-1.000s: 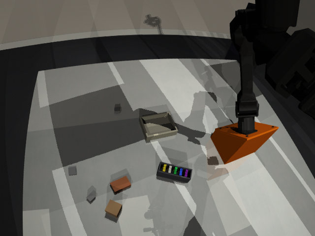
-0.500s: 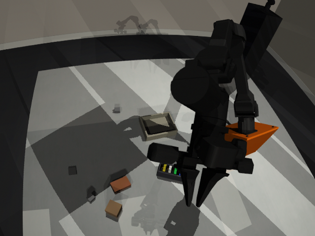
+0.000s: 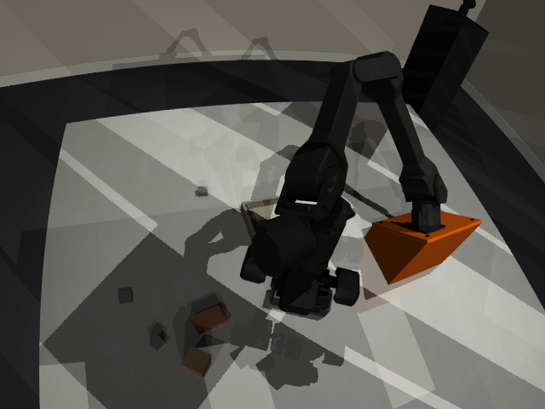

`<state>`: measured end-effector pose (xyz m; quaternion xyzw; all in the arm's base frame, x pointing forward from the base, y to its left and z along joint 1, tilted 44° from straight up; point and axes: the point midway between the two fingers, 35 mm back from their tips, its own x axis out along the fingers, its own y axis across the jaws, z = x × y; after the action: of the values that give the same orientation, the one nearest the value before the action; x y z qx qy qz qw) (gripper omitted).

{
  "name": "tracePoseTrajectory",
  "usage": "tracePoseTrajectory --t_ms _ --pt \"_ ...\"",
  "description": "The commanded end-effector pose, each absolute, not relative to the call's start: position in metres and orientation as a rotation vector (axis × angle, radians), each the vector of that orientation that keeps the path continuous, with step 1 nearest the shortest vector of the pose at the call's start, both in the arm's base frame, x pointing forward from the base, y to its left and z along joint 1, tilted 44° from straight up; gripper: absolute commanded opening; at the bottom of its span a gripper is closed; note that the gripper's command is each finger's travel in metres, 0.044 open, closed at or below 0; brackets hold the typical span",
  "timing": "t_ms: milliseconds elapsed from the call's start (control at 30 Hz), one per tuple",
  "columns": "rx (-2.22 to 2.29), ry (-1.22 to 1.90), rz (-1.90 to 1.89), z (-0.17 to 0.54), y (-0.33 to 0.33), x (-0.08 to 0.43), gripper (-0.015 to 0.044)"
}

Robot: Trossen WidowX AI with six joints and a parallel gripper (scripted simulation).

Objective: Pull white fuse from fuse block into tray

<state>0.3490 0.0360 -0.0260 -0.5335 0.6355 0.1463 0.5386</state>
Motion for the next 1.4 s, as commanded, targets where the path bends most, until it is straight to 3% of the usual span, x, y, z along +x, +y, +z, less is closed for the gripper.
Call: tracePoseTrajectory --t_ms 0,1367 --pt "-1.338 1.697 0.221 -0.03 -0.02 0.317 0.0074" --pt "-1.35 1.723 0.204 -0.054 -0.045 0.306 0.0074"
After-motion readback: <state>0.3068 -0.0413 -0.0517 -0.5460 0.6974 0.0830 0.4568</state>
